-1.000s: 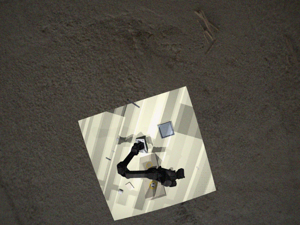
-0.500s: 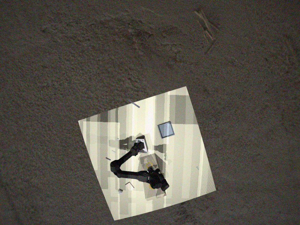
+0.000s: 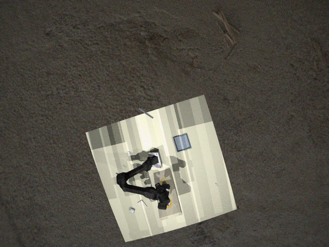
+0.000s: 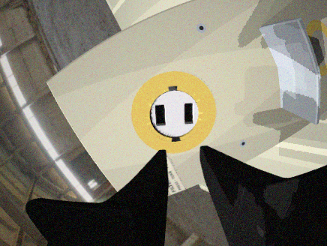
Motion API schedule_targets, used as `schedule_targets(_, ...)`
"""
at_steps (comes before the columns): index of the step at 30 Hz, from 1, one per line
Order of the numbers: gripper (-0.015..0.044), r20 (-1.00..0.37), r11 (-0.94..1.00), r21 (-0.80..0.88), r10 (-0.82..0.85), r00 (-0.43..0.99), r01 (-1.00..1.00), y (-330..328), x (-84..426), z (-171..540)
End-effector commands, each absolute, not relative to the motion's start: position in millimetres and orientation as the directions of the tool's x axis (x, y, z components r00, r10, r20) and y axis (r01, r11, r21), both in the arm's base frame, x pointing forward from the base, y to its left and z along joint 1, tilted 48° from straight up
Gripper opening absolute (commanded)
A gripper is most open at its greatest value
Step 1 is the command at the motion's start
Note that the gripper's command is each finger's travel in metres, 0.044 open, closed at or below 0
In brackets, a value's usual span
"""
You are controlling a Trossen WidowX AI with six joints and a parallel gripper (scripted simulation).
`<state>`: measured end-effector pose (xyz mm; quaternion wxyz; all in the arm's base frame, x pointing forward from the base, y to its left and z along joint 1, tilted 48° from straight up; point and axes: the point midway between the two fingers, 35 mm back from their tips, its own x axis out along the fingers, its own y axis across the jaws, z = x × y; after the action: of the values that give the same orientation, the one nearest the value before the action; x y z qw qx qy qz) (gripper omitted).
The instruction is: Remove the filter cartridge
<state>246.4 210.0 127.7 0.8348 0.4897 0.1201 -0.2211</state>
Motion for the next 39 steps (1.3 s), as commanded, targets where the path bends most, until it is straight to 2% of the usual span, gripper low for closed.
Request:
schedule_targets(1, 0.0102, -0.405, 0.403, 0.779, -0.262, 0.876, 0.481, 204.7, 245.6, 129.7)
schedule_targets(39, 0.0102, -0.404, 0.402, 0.78, -0.262, 0.876, 0.48, 191.3, 291.6, 109.0)
